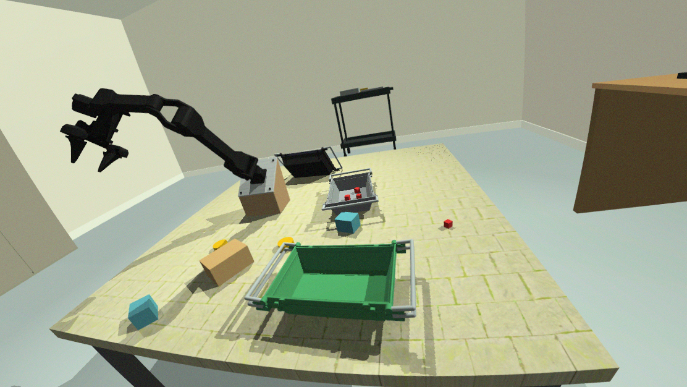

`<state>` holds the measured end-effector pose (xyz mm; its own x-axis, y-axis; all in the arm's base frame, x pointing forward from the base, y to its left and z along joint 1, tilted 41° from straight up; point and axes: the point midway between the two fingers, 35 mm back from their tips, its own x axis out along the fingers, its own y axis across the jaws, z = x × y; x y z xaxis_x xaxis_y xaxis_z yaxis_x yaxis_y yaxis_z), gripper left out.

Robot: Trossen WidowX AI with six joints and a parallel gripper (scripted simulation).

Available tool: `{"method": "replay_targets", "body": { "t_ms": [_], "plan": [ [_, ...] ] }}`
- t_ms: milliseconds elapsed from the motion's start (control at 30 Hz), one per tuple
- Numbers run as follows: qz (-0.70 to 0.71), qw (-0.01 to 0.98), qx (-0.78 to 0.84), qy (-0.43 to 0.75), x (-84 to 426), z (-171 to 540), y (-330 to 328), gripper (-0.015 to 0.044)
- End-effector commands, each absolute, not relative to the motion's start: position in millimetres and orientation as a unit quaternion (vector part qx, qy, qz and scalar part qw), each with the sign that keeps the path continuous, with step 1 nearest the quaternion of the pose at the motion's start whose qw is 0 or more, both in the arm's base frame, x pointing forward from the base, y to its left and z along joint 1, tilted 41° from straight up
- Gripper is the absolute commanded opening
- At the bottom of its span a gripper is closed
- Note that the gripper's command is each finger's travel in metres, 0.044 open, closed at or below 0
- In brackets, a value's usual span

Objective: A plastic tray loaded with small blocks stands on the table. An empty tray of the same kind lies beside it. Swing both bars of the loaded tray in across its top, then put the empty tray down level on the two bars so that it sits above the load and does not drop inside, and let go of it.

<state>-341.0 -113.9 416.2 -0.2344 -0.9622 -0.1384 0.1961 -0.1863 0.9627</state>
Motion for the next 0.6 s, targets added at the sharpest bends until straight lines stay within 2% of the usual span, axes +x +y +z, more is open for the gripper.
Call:
{"method": "replay_targets", "body": {
  "t_ms": [0,233,367,567],
  "plan": [
    [-0.643,0.45,0.424,-0.452,-341,416,-114,0.0374],
    [-0.644,0.448,0.424,-0.453,-342,416,-113,0.019],
    [-0.661,0.394,0.421,-0.48,-356,405,-86,0.0085],
    [-0.688,0.227,0.398,-0.563,-384,375,3,0.0083]
  ]
}}
